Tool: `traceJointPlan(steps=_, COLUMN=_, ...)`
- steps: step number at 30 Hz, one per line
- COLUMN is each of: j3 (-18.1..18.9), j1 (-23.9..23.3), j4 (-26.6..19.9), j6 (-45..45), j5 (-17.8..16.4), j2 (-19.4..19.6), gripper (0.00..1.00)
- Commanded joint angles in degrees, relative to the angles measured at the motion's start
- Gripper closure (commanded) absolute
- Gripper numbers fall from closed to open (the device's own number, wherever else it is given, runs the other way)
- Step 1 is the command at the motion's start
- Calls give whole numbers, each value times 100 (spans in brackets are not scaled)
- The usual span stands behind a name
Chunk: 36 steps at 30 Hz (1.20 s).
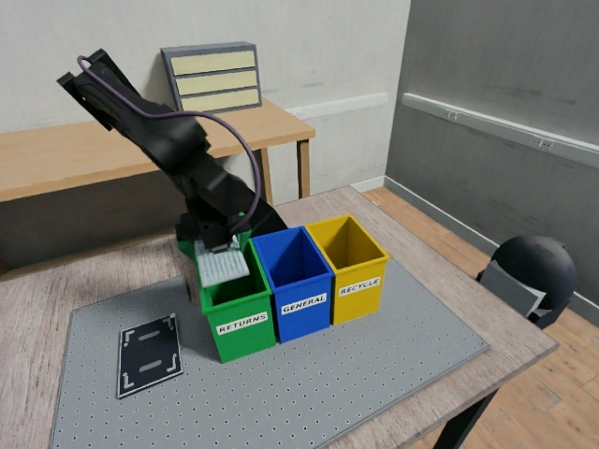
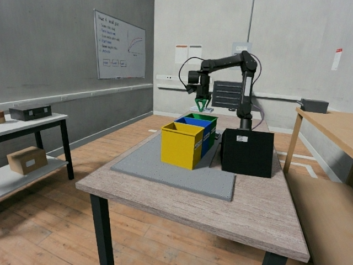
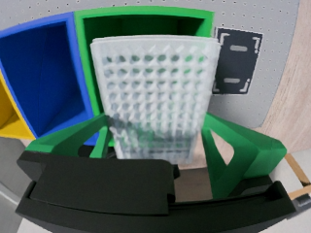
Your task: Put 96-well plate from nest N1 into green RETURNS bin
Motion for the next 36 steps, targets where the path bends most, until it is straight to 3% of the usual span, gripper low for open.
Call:
traceJointPlan(steps=1, j3=166, j1=298, j4=118, j6=411, j5=-37, j2=118, gripper=100)
traceJointPlan(steps=24, j3=-27, j1=348, j4=107, j6=472, j5=33, j2=-118, gripper=100)
traceJointPlan(steps=36, j3=6, j1=303, j4=37, j6=452, j5=-5, j2=8, gripper=100)
